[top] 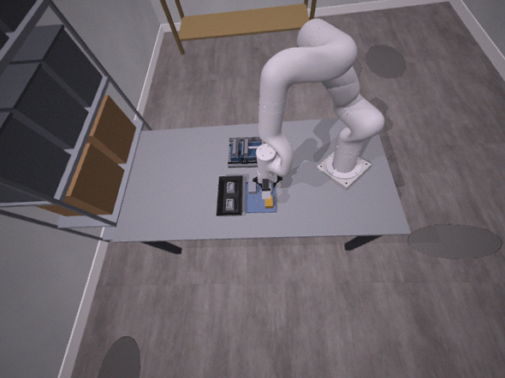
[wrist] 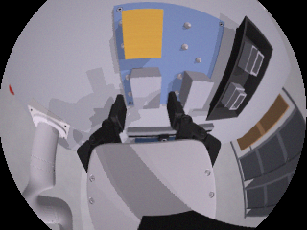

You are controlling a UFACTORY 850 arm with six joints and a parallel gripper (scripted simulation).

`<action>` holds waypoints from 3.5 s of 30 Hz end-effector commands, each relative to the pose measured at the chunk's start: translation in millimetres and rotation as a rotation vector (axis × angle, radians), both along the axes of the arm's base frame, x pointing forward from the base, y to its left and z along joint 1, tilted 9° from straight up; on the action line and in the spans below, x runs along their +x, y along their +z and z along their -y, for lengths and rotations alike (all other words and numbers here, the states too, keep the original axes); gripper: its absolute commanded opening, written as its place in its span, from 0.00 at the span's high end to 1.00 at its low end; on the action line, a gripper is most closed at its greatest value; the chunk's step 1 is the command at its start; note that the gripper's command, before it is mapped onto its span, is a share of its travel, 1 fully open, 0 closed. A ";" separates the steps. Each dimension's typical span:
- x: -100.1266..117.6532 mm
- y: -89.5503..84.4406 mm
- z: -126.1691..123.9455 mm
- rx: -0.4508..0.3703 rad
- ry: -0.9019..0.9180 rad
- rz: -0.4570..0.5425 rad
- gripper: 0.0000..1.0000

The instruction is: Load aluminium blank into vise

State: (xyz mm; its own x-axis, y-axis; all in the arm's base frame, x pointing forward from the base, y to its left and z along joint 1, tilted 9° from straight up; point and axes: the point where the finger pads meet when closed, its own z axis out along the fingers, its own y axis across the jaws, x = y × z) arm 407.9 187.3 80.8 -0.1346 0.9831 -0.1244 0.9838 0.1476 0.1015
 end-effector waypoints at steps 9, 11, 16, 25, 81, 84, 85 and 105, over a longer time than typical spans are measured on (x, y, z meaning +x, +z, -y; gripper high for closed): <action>1.5 -5.2 0.2 0.000 0.000 0.004 0.31; 1.5 -5.3 0.2 0.000 0.000 0.004 0.31; 1.5 -5.3 0.2 0.000 0.000 0.004 0.31; 1.5 -5.3 0.2 0.000 0.000 0.004 0.31; 2.9 -11.4 0.6 0.000 0.000 0.004 0.31; 3.1 -13.0 0.7 0.000 0.000 0.004 0.31; 3.2 -13.5 0.8 0.000 0.000 0.004 0.31; 4.1 -20.7 1.6 0.000 0.000 0.004 0.31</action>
State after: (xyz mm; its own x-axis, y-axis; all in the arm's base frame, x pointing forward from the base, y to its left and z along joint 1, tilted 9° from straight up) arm 411.2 185.4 60.3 -0.1343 0.9830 -0.1253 0.9836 0.1475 0.1033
